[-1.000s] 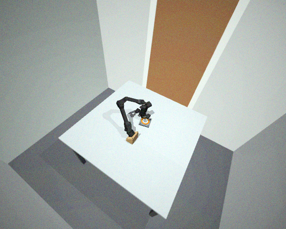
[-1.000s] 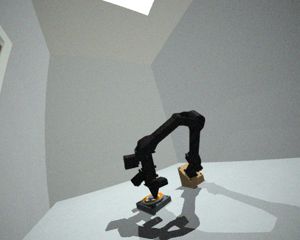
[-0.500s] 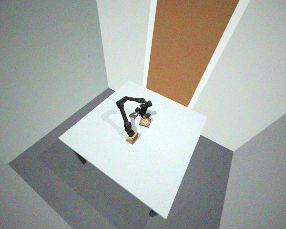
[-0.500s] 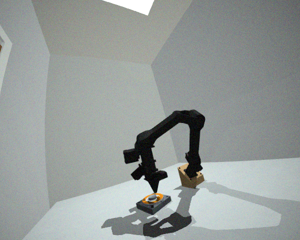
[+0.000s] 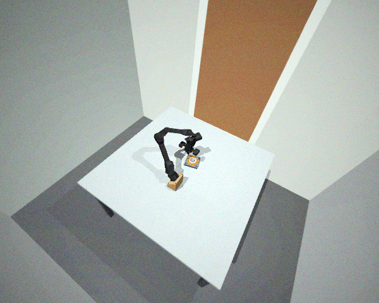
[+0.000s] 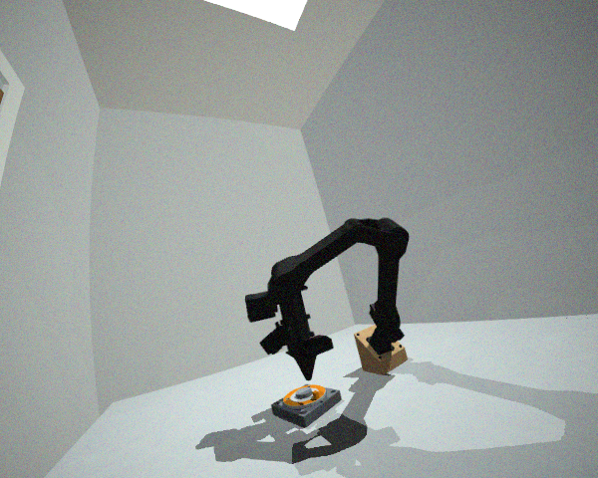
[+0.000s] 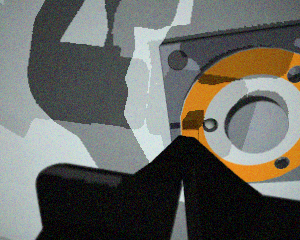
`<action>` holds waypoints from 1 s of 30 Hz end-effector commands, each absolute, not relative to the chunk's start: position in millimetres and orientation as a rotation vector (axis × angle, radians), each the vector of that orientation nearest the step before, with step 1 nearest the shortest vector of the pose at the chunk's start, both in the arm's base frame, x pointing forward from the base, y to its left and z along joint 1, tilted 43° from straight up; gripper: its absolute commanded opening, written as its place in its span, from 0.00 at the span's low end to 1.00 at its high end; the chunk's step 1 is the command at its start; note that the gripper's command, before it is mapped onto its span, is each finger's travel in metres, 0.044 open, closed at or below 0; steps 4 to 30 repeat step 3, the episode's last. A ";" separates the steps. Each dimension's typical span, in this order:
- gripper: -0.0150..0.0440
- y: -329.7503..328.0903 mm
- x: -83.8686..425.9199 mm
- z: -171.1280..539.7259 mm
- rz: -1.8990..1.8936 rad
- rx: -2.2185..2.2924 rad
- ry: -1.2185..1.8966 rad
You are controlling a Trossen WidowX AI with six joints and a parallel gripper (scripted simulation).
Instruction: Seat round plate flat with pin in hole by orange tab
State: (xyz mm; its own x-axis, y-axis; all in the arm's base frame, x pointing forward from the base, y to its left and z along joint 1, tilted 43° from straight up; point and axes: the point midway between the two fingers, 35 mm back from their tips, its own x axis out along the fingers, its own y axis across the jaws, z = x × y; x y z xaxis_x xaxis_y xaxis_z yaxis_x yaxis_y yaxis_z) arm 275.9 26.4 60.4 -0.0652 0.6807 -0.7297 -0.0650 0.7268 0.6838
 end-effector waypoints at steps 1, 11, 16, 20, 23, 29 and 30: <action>0.25 26.7 275.9 59.9 0.658 0.527 1.527; 0.25 26.7 275.9 59.9 0.658 0.527 1.527; 0.25 26.7 275.9 59.9 0.658 0.527 1.527; 0.25 26.7 275.9 59.9 0.658 0.527 1.527; 0.25 26.7 275.9 59.9 0.658 0.527 1.527; 0.25 26.7 275.9 59.9 0.658 0.527 1.527; 0.25 26.7 275.9 59.9 0.658 0.527 1.527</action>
